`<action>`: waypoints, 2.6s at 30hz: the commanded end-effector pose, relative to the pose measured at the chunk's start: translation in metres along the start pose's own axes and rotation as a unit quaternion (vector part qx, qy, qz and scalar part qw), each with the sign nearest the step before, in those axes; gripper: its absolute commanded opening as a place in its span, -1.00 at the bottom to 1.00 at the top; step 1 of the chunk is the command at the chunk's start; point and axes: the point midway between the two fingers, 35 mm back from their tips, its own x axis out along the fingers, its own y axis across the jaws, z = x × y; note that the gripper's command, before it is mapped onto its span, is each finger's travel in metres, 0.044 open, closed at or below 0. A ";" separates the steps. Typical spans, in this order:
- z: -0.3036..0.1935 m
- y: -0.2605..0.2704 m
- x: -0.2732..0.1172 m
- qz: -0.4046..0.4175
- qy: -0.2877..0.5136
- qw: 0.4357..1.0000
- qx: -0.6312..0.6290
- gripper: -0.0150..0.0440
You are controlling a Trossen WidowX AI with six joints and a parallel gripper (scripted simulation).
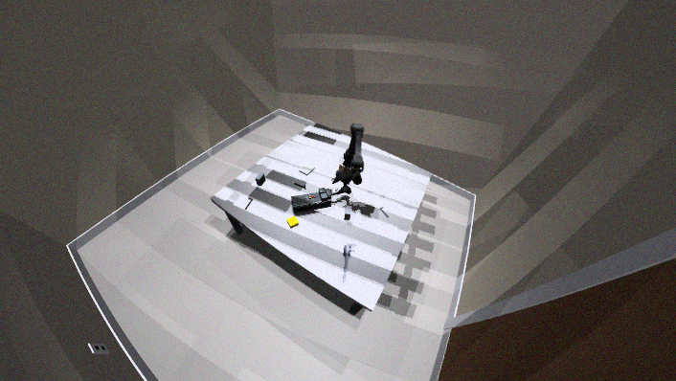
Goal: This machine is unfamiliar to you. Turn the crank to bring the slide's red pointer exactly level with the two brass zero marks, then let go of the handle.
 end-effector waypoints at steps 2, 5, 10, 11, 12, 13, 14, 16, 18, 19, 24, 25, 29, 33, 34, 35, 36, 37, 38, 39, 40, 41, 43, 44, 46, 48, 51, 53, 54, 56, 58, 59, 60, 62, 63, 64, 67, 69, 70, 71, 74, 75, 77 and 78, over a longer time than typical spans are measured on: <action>0.032 0.000 -0.033 0.005 -0.001 1.000 0.003 1.00; 0.048 -0.003 -0.049 0.004 -0.001 1.000 0.002 1.00; 0.053 -0.004 -0.047 0.008 0.012 1.000 -0.006 1.00; 0.055 -0.004 -0.043 0.011 0.020 1.000 -0.012 1.00; 0.057 -0.004 -0.038 0.015 0.028 0.999 -0.017 1.00; 0.058 -0.004 -0.034 0.020 0.035 0.999 -0.023 1.00; 0.061 -0.004 -0.030 0.025 0.042 0.998 -0.029 1.00; 0.065 -0.004 -0.022 0.037 0.055 0.997 -0.040 1.00; 0.070 -0.005 -0.014 0.050 0.065 0.995 -0.052 1.00; 0.073 -0.005 -0.010 0.057 0.069 0.994 -0.058 1.00; 0.089 -0.007 0.007 0.098 0.081 0.988 -0.090 1.00; 0.092 -0.007 0.011 0.106 0.081 0.986 -0.097 1.00; 0.108 -0.011 0.023 0.142 0.076 0.979 -0.124 1.00; 0.125 -0.016 0.034 0.178 0.061 0.970 -0.155 1.00; 0.129 -0.018 0.036 0.186 0.056 0.967 -0.162 1.00; 0.134 -0.020 0.039 0.195 0.050 0.965 -0.171 1.00; 0.139 -0.022 0.041 0.203 0.043 0.962 -0.179 1.00; 0.143 -0.024 0.043 0.211 0.036 0.959 -0.187 1.00; 0.148 -0.026 0.045 0.219 0.028 0.955 -0.196 1.00; 0.153 -0.029 0.047 0.226 0.019 0.952 -0.205 1.00; 0.157 -0.031 0.049 0.232 0.012 0.949 -0.212 1.00; 0.159 -0.032 0.050 0.236 0.008 0.947 -0.217 1.00; 0.159 -0.033 0.051 0.237 0.006 0.947 -0.218 1.00; 0.157 -0.032 0.054 0.237 0.006 0.947 -0.218 1.00; 0.149 -0.032 0.064 0.237 0.006 0.947 -0.218 1.00; 0.138 -0.032 0.075 0.237 0.006 0.947 -0.218 1.00; 0.123 -0.033 0.089 0.237 0.006 0.947 -0.218 1.00; 0.121 -0.033 0.091 0.237 0.006 0.947 -0.218 1.00; 0.121 -0.033 0.091 0.237 0.006 0.947 -0.218 1.00; 0.121 -0.033 0.091 0.237 0.006 0.947 -0.218 1.00; 0.121 -0.033 0.091 0.237 0.006 0.947 -0.218 1.00; 0.121 -0.033 0.091 0.237 0.006 0.947 -0.218 1.00; 0.121 -0.033 0.091 0.237 0.006 0.947 -0.218 1.00; 0.121 -0.033 0.091 0.237 0.006 0.947 -0.218 1.00; 0.121 -0.033 0.091 0.237 0.006 0.947 -0.218 1.00; 0.121 -0.033 0.091 0.237 0.006 0.947 -0.218 1.00; 0.121 -0.033 0.091 0.237 0.006 0.947 -0.218 1.00; 0.121 -0.033 0.091 0.237 0.006 0.947 -0.218 1.00; 0.121 -0.033 0.091 0.237 0.006 0.947 -0.218 1.00; 0.121 -0.033 0.091 0.237 0.006 0.947 -0.218 1.00; 0.128 -0.032 0.084 0.237 0.007 0.947 -0.218 1.00; 0.134 -0.032 0.080 0.236 0.007 0.947 -0.217 1.00; 0.144 -0.032 0.069 0.236 0.007 0.947 -0.217 1.00; 0.149 -0.032 0.064 0.236 0.007 0.947 -0.217 1.00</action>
